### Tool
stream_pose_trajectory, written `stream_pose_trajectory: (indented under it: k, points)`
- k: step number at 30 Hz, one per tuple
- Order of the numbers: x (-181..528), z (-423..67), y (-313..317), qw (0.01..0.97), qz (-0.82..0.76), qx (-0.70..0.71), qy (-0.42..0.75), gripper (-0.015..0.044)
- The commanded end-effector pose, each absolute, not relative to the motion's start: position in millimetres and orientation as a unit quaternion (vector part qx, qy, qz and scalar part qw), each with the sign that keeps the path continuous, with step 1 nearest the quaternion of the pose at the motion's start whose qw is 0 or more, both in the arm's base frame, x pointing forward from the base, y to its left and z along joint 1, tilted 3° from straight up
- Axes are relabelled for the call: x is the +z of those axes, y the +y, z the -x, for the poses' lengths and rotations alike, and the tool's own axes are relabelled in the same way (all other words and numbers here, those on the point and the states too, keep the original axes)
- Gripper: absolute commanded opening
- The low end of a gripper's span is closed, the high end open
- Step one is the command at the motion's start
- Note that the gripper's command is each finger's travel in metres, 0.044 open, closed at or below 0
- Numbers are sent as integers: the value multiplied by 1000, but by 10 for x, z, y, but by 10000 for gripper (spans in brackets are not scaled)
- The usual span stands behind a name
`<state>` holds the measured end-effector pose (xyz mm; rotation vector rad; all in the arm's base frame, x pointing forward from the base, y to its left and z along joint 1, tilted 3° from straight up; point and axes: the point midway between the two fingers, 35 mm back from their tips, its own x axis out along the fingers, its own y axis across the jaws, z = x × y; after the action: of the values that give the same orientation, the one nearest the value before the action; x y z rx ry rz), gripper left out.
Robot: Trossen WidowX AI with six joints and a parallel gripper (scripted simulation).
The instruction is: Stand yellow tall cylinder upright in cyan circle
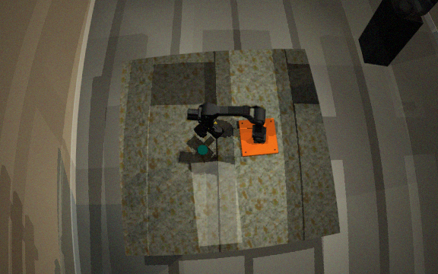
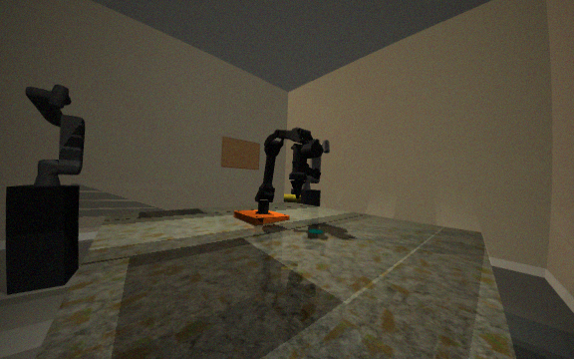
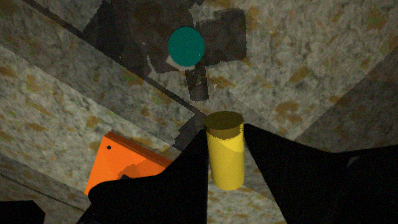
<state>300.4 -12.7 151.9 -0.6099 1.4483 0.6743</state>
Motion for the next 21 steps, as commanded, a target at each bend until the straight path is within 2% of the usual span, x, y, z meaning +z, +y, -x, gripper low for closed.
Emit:
stream_pose_trajectory:
  k: [1, 21]
  points:
    - [1566, -3088, 5, 658, 274, 301, 633, 105]
    - [1624, -3293, 616, 651, 292, 323, 622, 105]
